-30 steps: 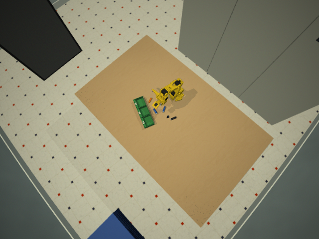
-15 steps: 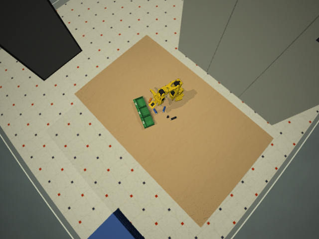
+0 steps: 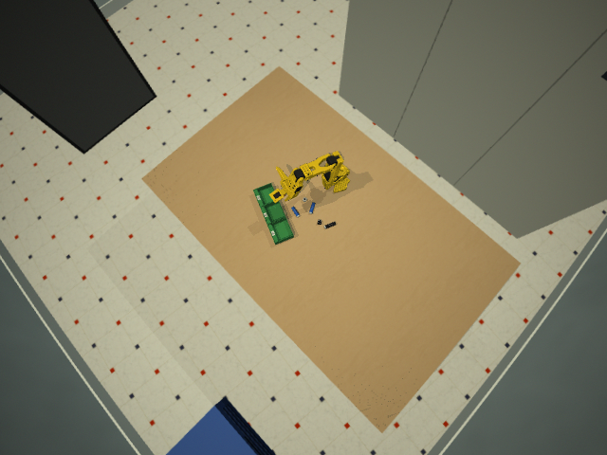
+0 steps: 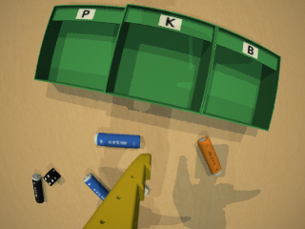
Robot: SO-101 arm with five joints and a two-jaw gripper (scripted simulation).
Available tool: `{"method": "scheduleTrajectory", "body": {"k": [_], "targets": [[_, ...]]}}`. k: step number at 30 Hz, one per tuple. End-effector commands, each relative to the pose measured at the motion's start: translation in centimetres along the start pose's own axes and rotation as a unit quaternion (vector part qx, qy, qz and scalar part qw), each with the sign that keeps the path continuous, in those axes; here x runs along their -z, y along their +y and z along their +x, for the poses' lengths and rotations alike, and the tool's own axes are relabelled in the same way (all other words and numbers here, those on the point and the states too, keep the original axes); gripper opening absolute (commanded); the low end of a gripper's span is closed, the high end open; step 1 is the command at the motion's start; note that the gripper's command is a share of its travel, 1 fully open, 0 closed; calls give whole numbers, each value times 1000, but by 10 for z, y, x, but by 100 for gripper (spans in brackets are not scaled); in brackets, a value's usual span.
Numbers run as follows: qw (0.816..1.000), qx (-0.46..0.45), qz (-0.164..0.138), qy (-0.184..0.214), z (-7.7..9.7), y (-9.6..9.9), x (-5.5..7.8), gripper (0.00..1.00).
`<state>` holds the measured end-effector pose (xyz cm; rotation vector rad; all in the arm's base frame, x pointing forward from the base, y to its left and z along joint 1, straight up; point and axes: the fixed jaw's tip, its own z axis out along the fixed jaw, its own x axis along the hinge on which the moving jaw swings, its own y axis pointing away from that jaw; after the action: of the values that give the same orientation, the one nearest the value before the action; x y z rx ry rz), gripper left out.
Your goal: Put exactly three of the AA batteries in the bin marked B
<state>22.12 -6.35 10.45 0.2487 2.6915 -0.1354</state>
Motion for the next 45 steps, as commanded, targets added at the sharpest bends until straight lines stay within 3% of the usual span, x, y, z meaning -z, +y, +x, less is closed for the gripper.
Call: {"method": "scheduleTrajectory", "body": {"k": [1, 21, 22, 45], "targets": [[999, -2, 9, -41, -15, -6, 6, 100], [999, -2, 9, -41, -15, -6, 6, 100], [997, -2, 13, -74, -27, -7, 13, 100], [996, -8, 21, -87, -33, -14, 10, 100]]}}
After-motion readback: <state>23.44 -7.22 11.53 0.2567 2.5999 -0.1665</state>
